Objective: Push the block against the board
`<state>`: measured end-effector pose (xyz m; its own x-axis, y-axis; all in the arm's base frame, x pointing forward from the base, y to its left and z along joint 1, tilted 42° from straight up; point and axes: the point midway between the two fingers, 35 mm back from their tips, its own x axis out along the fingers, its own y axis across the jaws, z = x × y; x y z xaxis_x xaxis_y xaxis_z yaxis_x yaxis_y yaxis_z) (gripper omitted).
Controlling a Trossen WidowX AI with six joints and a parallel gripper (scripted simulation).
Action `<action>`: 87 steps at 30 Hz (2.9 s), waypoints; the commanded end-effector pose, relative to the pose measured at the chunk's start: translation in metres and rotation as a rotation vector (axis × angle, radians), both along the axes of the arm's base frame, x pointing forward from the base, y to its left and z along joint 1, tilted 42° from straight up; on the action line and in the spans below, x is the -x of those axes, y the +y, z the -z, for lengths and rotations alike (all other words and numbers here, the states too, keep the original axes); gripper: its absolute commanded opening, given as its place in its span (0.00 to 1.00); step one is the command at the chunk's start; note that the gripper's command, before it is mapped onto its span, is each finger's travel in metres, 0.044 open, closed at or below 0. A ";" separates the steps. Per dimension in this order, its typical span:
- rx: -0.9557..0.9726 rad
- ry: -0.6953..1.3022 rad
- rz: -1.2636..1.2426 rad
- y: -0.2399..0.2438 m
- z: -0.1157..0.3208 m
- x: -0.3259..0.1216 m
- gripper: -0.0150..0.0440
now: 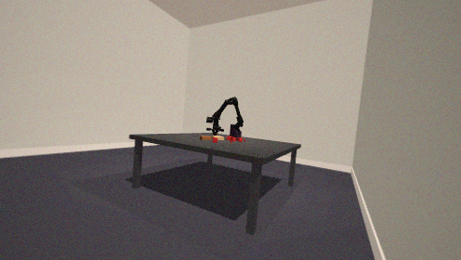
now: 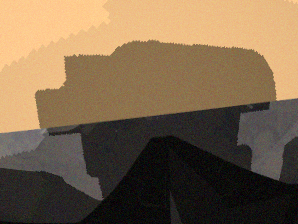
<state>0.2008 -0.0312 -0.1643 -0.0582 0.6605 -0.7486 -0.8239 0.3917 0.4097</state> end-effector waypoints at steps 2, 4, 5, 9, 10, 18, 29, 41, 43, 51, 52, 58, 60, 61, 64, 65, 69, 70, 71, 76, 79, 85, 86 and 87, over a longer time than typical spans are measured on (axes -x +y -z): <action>0.000 -0.002 0.000 0.004 -0.003 -0.004 0.25; 0.000 -0.002 0.001 0.005 -0.004 -0.006 0.25; 0.000 -0.002 0.001 0.006 -0.005 -0.007 0.25; 0.001 -0.002 0.001 0.009 -0.008 -0.011 0.25; 0.001 -0.002 0.001 0.010 -0.008 -0.011 0.25; 0.001 -0.002 0.001 0.017 -0.014 -0.018 0.25; 0.000 -0.003 0.001 0.027 -0.022 -0.027 0.25; -0.004 -0.003 0.001 0.040 -0.031 -0.035 0.25; -0.005 -0.003 0.000 0.042 -0.033 -0.037 0.25; -0.006 -0.002 0.000 0.044 -0.035 -0.038 0.25; -0.006 -0.002 0.000 0.043 -0.034 -0.038 0.25; -0.004 -0.002 0.000 0.036 -0.028 -0.033 0.25; -0.004 -0.002 0.001 0.034 -0.027 -0.032 0.25; -0.003 -0.002 0.001 0.033 -0.026 -0.031 0.25; -0.003 -0.002 0.001 0.029 -0.023 -0.029 0.25; -0.003 -0.002 0.001 0.028 -0.022 -0.028 0.25; -0.002 -0.002 0.000 0.024 -0.018 -0.024 0.25; -0.002 -0.002 0.000 0.023 -0.018 -0.023 0.25; -0.003 -0.002 0.000 0.022 -0.017 -0.022 0.25; -0.003 -0.002 0.000 0.016 -0.012 -0.018 0.25; -0.004 -0.002 0.000 0.013 -0.009 -0.015 0.25; -0.002 -0.002 0.000 -0.015 -0.041 -0.018 0.25; -0.002 -0.002 0.000 -0.021 -0.049 -0.018 0.25; -0.002 -0.002 -0.001 -0.023 -0.051 -0.018 0.25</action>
<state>0.2143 -0.0389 -0.1262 -0.0737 0.6713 -0.7375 -0.8192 0.3811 0.4287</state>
